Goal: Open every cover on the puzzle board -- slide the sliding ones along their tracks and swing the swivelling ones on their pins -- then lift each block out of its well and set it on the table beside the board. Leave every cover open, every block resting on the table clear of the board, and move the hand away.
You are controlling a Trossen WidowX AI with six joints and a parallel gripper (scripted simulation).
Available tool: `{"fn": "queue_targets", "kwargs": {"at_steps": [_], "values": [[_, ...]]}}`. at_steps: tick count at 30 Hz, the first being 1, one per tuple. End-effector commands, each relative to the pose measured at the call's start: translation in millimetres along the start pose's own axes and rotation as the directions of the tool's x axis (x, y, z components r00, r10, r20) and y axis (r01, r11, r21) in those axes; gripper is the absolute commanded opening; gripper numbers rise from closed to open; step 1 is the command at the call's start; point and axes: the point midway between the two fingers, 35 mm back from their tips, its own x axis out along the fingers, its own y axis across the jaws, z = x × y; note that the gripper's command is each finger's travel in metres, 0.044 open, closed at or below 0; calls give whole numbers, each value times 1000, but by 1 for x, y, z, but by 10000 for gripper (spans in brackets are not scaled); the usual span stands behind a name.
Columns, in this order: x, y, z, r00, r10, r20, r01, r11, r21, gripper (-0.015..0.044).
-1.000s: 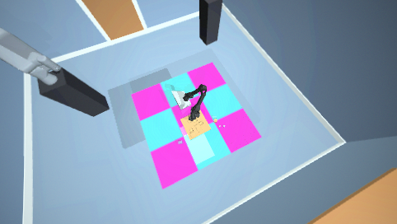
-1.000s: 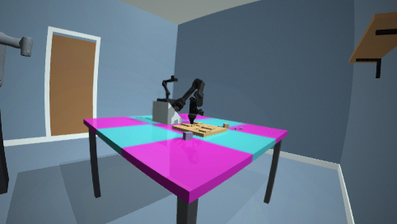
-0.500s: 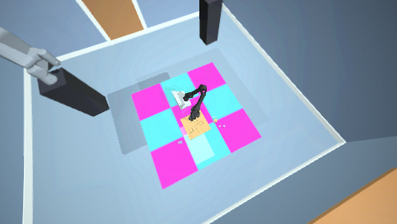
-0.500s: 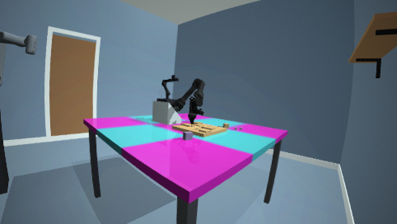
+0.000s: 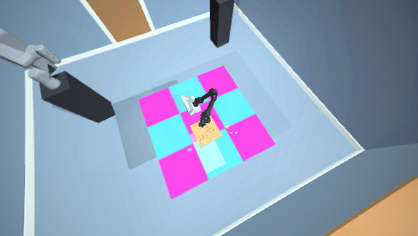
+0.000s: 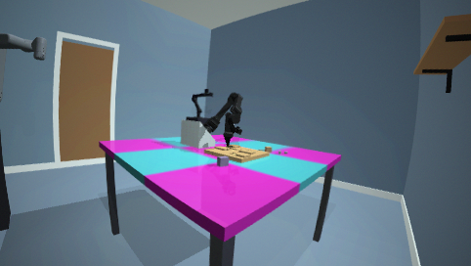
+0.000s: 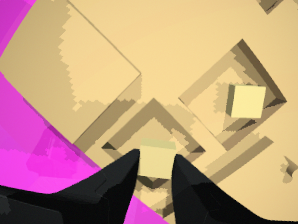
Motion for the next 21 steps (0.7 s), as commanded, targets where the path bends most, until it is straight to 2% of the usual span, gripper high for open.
{"fn": "queue_targets", "kwargs": {"at_steps": [1,21], "values": [[-5,0,0,1000,-3,-3,3,1000,-5,80],[-34,-1,-1,1000,-2,-3,2,1000,-2,80]]}}
